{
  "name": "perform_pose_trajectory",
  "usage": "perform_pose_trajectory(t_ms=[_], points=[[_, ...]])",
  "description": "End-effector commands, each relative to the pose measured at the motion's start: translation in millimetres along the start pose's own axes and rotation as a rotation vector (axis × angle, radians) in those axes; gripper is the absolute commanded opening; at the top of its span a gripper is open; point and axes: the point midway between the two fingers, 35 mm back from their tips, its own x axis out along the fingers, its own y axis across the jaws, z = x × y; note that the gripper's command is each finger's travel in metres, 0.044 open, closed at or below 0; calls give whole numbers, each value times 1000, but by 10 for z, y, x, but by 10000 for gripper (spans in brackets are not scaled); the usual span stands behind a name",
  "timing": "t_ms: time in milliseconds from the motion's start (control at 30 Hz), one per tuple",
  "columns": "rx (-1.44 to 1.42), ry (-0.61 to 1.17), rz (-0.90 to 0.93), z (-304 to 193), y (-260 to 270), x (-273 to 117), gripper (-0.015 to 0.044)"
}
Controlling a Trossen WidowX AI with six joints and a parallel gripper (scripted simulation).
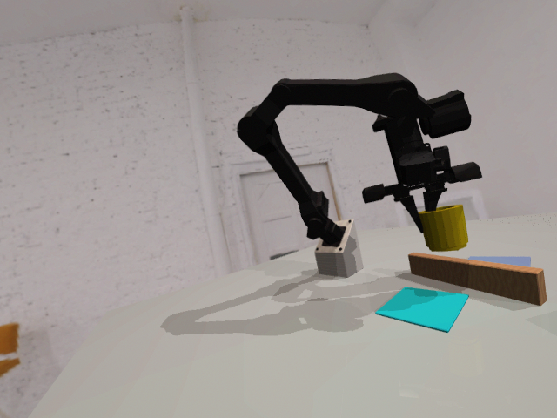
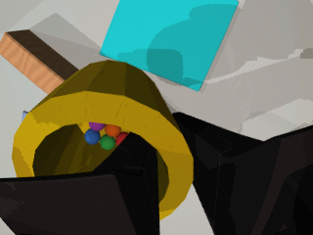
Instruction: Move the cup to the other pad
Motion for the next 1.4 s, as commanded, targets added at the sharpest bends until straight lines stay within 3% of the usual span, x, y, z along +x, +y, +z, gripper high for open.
perform_pose_trajectory(t_ms=[0,1367], points=[[-4,-3,-4,62,-85,6,0],[-4,-5,-6,481,-600,81,0]])
